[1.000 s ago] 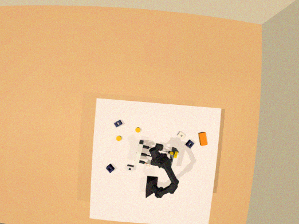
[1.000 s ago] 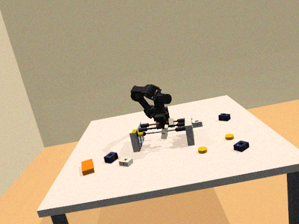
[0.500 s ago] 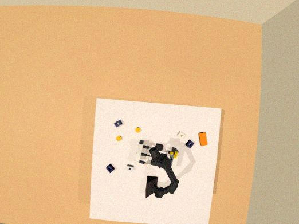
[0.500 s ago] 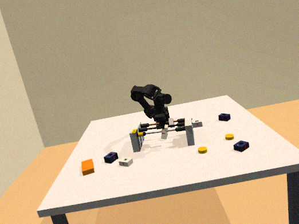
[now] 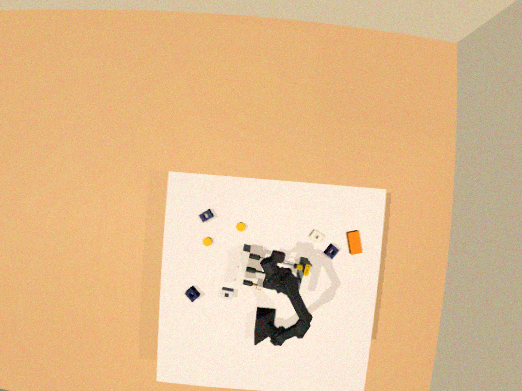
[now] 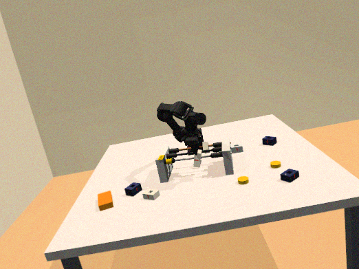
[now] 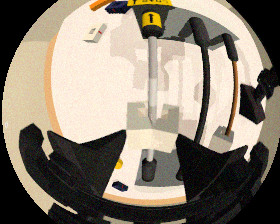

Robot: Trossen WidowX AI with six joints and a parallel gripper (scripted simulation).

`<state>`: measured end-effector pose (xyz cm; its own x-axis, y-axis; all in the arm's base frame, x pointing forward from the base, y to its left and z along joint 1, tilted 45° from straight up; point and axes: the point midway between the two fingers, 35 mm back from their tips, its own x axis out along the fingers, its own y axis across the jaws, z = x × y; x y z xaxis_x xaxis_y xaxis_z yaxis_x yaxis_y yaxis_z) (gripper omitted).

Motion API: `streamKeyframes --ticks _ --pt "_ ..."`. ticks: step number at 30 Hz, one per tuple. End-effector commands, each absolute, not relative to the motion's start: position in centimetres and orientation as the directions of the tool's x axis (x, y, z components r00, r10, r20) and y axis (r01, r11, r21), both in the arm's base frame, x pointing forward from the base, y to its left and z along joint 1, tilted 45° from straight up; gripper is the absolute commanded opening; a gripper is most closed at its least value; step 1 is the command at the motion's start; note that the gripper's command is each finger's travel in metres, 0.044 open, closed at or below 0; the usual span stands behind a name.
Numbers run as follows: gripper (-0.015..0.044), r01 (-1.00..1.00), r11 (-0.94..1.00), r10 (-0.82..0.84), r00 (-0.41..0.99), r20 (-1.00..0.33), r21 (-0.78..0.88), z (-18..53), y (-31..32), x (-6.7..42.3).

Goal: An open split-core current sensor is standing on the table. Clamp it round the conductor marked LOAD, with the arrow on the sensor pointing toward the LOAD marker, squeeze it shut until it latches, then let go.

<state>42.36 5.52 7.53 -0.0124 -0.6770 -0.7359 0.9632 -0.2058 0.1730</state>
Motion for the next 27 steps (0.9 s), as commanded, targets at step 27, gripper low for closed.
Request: streamKeyframes --ticks 27 --pt "0.0026 0.963 -0.206 -0.677 -0.013 -0.736 0.173 7.53 5.52 42.36"
